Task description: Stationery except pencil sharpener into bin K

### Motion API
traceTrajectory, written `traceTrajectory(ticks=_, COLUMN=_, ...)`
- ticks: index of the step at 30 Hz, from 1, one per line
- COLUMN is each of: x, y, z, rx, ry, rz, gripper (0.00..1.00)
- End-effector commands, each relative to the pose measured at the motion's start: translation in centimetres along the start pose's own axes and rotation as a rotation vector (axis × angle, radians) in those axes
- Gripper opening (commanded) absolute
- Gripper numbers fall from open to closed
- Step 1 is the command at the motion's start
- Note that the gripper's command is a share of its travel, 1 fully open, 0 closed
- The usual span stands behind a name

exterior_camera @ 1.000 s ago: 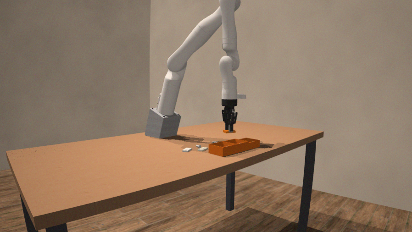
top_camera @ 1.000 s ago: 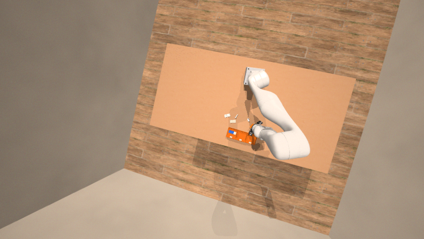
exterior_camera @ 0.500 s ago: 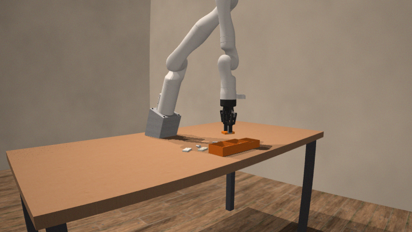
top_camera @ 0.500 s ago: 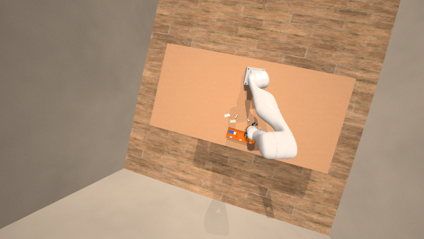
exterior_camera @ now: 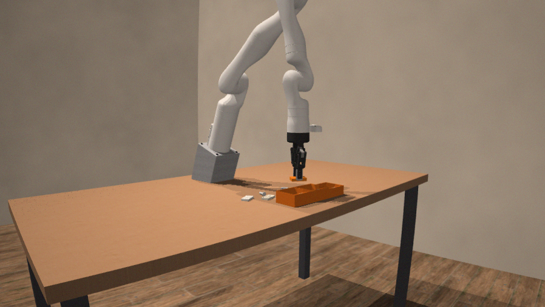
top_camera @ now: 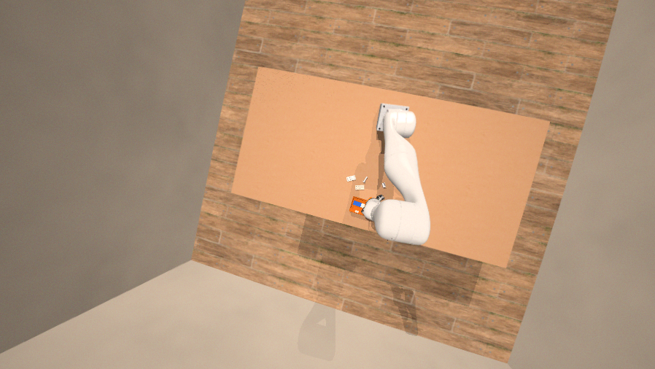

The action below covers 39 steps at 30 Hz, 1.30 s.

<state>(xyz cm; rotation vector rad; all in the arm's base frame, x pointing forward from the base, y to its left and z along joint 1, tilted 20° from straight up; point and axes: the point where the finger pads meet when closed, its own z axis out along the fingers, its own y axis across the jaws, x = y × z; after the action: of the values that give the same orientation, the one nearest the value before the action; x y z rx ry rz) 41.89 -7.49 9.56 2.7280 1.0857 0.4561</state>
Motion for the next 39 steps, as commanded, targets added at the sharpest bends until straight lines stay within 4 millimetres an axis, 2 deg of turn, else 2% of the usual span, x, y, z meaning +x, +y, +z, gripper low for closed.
traceTrajectory(ticks=1, x=-1.5, y=2.4, z=0.1, rx=0.005, ry=0.002, rz=0.157, gripper=0.35)
traceTrajectory(ticks=8, x=-3.3, y=6.1, z=0.1, rx=0.0, ry=0.001, rz=0.449, gripper=0.35)
traceTrajectory(ticks=10, x=-3.3, y=6.1, z=0.1, rx=0.0, ry=0.001, rz=0.449, gripper=0.35)
traceTrajectory(ticks=11, x=-3.3, y=6.1, z=0.1, rx=0.0, ry=0.001, rz=0.548, gripper=0.35)
traceTrajectory(ticks=21, x=-3.1, y=5.9, z=0.1, rx=0.005, ry=0.001, rz=1.004, gripper=0.35)
traceTrajectory(ticks=39, x=-3.1, y=5.5, z=0.1, rx=0.006, ry=-0.003, rz=0.988, gripper=0.35)
